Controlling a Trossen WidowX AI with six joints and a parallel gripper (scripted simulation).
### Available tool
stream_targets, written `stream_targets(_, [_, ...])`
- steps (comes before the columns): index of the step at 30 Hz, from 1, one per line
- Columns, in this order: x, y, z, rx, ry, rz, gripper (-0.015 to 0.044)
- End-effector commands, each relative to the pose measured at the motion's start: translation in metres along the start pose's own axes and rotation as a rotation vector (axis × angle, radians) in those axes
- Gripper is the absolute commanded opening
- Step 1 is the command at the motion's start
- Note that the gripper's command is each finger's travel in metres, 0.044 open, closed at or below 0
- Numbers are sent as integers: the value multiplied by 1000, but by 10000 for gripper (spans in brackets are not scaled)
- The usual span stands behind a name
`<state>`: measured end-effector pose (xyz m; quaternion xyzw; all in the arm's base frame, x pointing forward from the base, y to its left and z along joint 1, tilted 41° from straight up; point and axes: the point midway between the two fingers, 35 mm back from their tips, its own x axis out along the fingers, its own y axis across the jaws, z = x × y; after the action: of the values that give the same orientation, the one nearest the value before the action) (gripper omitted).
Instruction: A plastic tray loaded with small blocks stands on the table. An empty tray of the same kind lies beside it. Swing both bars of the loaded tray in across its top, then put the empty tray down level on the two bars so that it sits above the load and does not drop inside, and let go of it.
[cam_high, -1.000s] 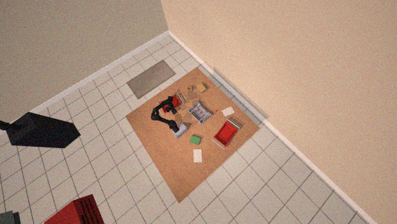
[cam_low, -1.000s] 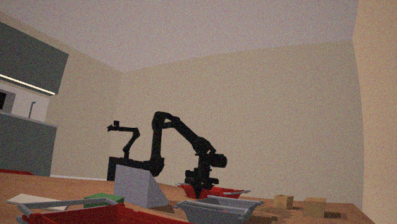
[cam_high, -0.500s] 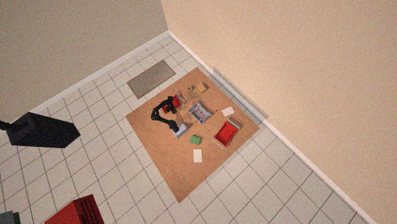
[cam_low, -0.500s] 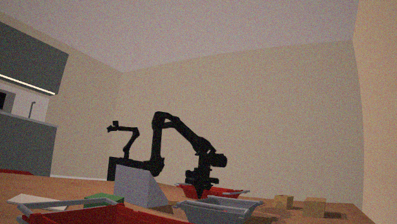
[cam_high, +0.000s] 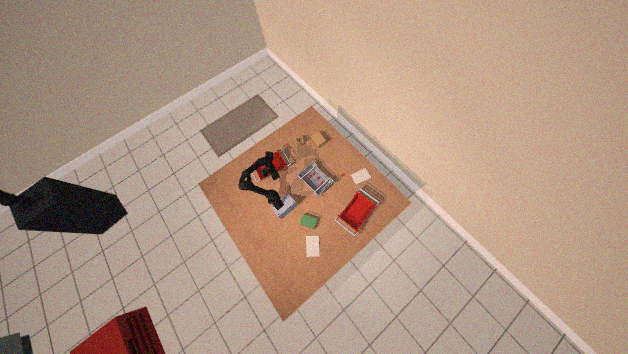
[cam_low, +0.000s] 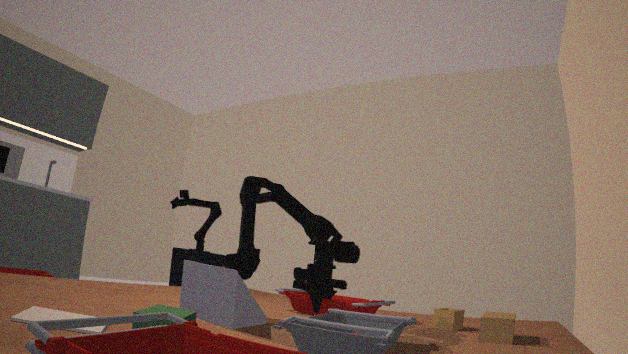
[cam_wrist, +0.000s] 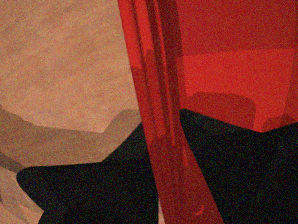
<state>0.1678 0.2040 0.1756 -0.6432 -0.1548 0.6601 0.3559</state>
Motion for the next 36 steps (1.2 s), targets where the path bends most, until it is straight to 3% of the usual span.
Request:
stream_targets(1, [-11,2,-3,3,5,12,0])
stream_targets(14, [-72,2,0,4,5,13,0])
stream_targets(36, [-110,-17,-5,3,6,14,0])
